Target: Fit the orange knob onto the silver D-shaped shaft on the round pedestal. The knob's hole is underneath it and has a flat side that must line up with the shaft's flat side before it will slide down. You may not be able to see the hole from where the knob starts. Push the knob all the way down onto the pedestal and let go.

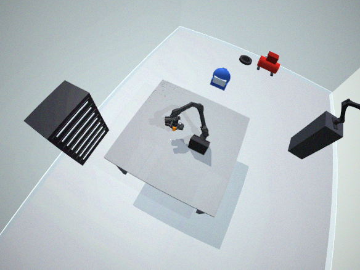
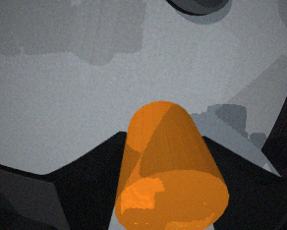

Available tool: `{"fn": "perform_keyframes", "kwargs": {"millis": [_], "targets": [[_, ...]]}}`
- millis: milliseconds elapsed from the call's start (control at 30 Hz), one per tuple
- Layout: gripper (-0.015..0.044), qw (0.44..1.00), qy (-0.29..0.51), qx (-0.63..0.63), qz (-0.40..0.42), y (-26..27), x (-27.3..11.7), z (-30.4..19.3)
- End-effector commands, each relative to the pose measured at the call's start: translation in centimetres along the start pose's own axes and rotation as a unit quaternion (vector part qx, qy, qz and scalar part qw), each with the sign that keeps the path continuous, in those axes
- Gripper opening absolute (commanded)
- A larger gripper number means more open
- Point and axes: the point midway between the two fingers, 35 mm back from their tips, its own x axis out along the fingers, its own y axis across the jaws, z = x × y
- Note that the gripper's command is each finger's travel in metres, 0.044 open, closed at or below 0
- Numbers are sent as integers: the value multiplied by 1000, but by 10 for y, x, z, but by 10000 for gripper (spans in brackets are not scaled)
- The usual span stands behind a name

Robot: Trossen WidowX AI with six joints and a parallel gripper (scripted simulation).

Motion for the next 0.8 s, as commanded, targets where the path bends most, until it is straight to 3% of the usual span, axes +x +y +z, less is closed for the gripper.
{"fn": "perform_keyframes", "kwargs": {"millis": [0,767], "targets": [[0,1000,-1,-2,1,-2,3,13],[0,1000,-8,-2,0,-17,21,85]]}}
